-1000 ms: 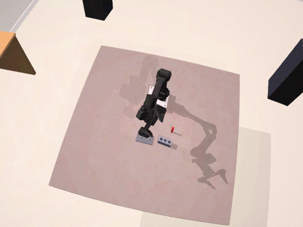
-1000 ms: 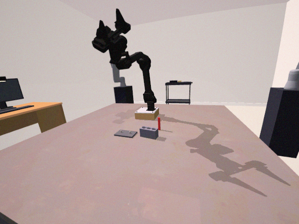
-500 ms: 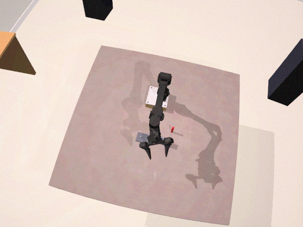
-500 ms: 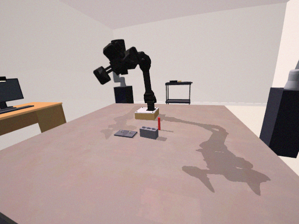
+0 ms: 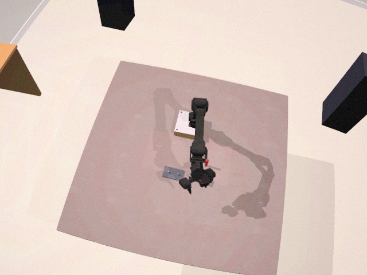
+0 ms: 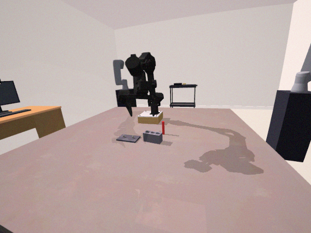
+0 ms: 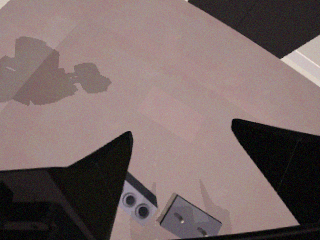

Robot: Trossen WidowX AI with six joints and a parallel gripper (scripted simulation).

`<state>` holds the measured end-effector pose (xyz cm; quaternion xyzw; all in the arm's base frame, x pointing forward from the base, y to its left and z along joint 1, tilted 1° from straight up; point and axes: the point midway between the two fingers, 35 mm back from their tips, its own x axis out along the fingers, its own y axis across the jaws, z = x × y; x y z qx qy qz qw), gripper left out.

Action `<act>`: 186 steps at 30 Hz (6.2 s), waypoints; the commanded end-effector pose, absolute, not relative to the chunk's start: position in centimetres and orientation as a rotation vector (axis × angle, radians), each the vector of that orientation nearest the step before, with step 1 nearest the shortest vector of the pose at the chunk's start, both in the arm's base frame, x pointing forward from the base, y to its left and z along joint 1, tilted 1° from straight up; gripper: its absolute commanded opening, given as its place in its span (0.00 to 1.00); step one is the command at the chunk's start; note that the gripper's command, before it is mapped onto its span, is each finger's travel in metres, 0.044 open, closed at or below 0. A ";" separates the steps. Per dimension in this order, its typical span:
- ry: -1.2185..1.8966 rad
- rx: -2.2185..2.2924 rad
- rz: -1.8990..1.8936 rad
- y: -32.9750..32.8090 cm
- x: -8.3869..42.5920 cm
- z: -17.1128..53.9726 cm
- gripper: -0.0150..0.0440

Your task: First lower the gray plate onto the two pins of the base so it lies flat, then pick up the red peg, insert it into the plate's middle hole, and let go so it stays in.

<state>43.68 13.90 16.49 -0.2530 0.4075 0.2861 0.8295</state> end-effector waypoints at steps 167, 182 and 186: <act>1.187 -1.249 1.191 4.6 35.1 8.5 0.25; 1.171 -1.281 1.218 0.3 35.0 6.2 0.25; 1.167 -1.290 1.225 -0.9 34.9 5.6 0.25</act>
